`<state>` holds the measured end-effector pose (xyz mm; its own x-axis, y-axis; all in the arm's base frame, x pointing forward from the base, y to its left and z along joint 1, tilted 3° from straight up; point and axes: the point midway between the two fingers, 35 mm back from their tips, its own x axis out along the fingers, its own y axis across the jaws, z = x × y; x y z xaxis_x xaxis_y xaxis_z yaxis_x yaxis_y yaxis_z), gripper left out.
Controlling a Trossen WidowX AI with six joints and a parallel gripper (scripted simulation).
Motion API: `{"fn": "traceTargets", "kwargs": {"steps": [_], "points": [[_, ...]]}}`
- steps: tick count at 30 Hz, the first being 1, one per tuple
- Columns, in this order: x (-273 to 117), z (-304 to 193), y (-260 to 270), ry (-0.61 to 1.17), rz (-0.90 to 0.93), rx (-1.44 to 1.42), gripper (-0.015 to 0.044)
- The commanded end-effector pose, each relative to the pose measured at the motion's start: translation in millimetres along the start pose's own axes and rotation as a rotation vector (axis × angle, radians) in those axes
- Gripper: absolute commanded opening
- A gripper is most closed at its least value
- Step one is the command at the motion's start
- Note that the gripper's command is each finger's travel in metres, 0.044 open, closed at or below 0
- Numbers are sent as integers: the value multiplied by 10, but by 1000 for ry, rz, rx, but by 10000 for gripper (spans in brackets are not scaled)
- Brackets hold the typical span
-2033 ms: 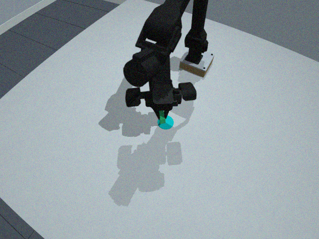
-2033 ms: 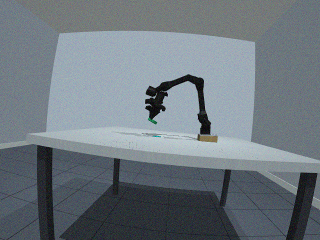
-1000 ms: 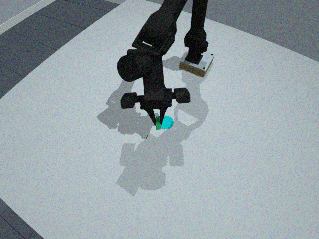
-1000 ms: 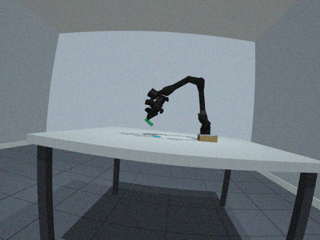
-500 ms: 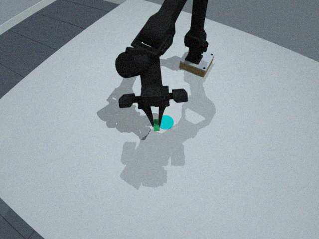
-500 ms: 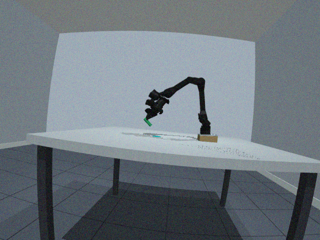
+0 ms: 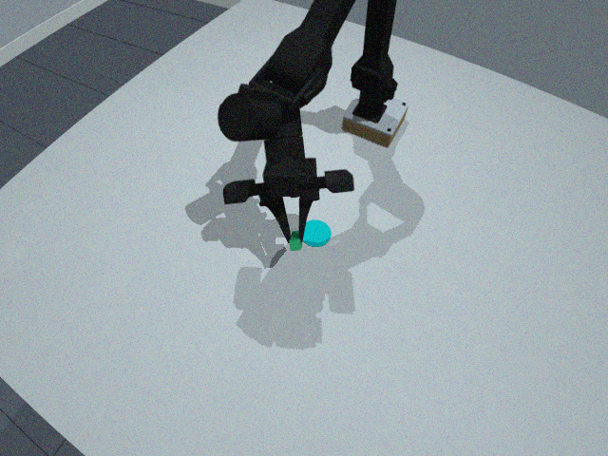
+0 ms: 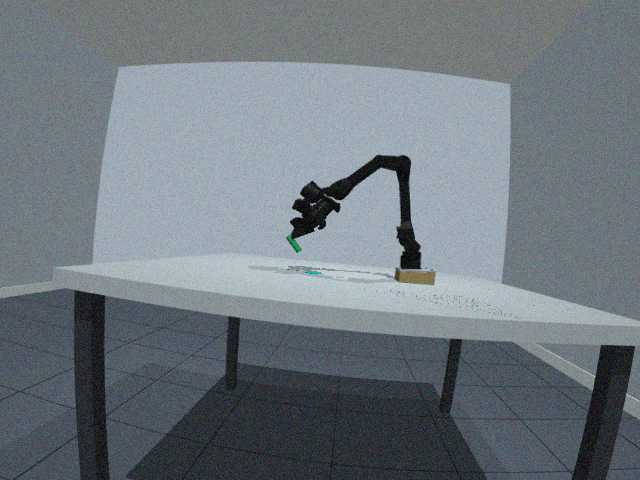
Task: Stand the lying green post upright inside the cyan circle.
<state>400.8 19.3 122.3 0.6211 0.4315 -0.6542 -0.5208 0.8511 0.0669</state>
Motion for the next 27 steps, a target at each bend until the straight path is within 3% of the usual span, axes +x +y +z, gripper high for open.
{"fn": "traceTargets", "kwargs": {"steps": [1,27], "points": [[-13,-17,-5,-28,5,10,23],[-87,-32,-40,-189,28,8,23]]}}
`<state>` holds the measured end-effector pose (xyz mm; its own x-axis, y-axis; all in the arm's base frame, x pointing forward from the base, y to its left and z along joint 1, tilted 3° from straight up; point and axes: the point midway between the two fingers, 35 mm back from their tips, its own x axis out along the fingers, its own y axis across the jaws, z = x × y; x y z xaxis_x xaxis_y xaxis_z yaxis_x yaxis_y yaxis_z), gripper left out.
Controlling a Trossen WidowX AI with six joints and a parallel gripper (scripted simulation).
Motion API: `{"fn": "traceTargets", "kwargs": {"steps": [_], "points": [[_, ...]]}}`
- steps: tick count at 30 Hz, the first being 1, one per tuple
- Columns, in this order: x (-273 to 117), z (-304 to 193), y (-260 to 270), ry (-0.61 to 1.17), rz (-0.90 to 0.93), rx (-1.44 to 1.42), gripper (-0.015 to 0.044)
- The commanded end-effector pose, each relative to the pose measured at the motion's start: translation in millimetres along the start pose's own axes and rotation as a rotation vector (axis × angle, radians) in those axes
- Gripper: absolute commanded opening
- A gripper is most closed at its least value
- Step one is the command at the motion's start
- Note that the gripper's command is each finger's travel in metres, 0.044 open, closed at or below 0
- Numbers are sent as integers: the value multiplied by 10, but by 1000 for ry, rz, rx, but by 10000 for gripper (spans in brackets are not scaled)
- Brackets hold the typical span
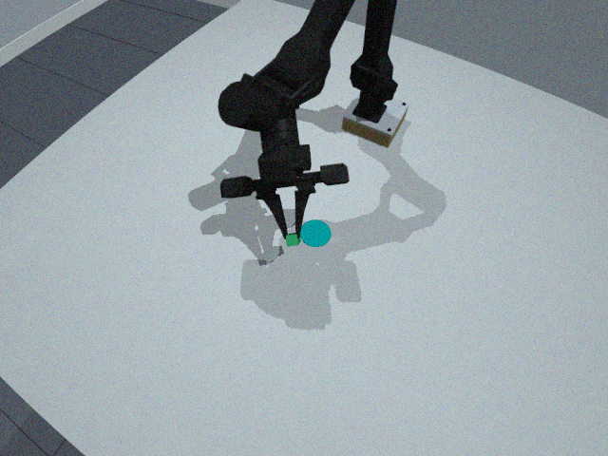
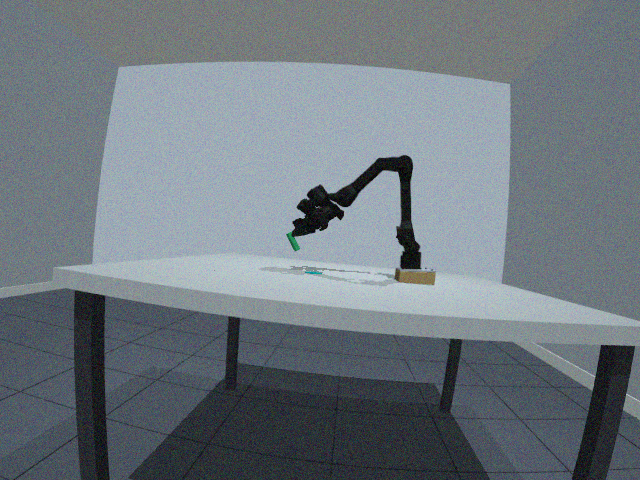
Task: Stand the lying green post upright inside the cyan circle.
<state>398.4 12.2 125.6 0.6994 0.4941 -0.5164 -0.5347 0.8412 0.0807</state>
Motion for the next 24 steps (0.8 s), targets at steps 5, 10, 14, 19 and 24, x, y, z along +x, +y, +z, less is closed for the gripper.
{"fn": "traceTargets", "kwargs": {"steps": [5,10,14,19,24], "points": [[-45,-19,6,-49,10,4,23],[-70,-23,8,-78,16,0,23],[-91,-26,11,-101,20,-3,23],[-119,-31,17,-129,26,-9,23],[-149,-36,25,-156,32,-15,23]]}}
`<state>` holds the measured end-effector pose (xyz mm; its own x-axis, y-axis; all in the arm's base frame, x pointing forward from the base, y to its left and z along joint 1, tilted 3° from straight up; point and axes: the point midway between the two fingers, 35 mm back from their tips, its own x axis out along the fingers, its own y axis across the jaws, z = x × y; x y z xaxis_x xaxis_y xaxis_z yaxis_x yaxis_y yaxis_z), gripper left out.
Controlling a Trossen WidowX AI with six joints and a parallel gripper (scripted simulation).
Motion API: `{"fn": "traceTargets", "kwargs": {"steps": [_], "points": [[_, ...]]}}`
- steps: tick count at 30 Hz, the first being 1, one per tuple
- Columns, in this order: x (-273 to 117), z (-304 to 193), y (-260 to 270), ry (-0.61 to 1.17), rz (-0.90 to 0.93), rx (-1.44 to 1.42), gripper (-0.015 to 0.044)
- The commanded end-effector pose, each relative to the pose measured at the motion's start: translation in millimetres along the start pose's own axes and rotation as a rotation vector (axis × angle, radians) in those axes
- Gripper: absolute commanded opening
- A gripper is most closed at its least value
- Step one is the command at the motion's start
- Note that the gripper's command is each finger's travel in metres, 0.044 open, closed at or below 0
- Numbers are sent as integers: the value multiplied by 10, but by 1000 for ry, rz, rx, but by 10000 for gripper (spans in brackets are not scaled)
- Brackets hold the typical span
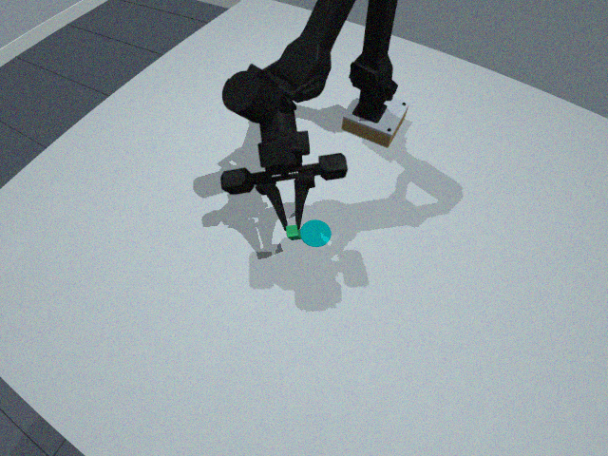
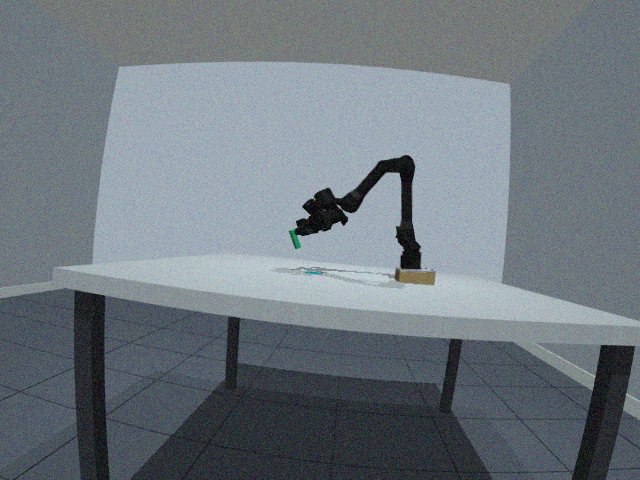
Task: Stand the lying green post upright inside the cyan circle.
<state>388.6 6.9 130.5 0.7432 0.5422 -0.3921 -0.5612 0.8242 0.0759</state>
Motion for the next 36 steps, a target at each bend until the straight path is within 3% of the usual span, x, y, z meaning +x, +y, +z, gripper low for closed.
{"fn": "traceTargets", "kwargs": {"steps": [1,36], "points": [[-38,-16,18,-23,7,3,23],[-296,-49,155,-193,58,-59,23]]}}
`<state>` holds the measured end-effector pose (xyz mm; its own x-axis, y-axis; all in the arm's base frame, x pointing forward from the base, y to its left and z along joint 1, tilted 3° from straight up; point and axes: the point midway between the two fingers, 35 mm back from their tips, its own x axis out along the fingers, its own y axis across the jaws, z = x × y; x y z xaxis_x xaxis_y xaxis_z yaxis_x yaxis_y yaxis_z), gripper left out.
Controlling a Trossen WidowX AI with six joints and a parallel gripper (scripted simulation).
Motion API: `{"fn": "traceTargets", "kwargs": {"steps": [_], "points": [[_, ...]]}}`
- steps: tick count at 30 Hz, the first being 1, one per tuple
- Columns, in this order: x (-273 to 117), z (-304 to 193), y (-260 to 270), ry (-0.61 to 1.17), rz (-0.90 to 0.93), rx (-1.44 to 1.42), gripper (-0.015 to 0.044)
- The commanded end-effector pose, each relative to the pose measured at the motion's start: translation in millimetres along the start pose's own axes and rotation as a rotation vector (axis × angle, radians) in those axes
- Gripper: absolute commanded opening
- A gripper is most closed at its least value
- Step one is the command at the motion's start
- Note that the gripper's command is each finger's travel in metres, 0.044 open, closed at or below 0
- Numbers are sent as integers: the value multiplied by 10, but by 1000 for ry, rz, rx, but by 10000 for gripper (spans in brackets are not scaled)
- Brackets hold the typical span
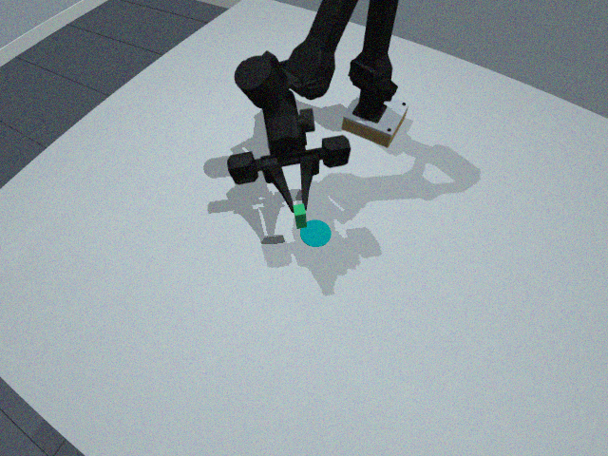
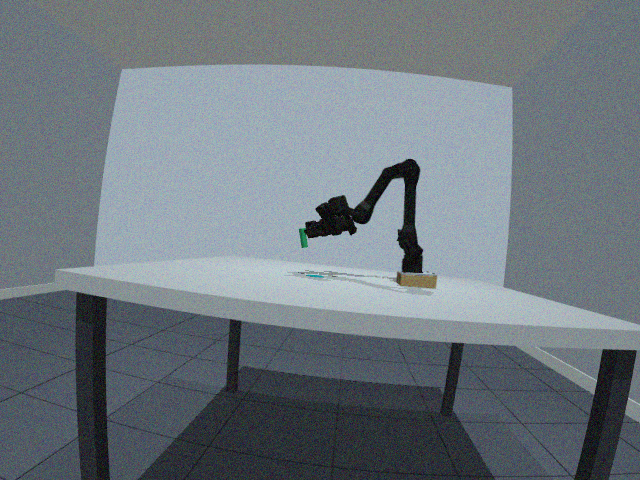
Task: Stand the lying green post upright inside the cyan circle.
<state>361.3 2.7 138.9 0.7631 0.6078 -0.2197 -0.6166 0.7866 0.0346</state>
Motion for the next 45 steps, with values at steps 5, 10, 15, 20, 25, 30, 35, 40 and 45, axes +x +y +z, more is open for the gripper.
{"fn": "traceTargets", "kwargs": {"steps": [5,10,15,20,25,30,35,40,45], "points": [[-79,-11,64,-35,15,-10,23],[-121,-11,98,-56,24,-22,23],[-164,-12,136,-75,34,-35,23],[-207,-13,175,-93,43,-48,23],[-251,-16,217,-111,53,-61,23],[-295,-19,262,-128,63,-75,23],[-339,-23,309,-143,73,-90,23],[-383,-29,358,-158,83,-105,23],[-415,-33,394,-168,91,-116,23]]}}
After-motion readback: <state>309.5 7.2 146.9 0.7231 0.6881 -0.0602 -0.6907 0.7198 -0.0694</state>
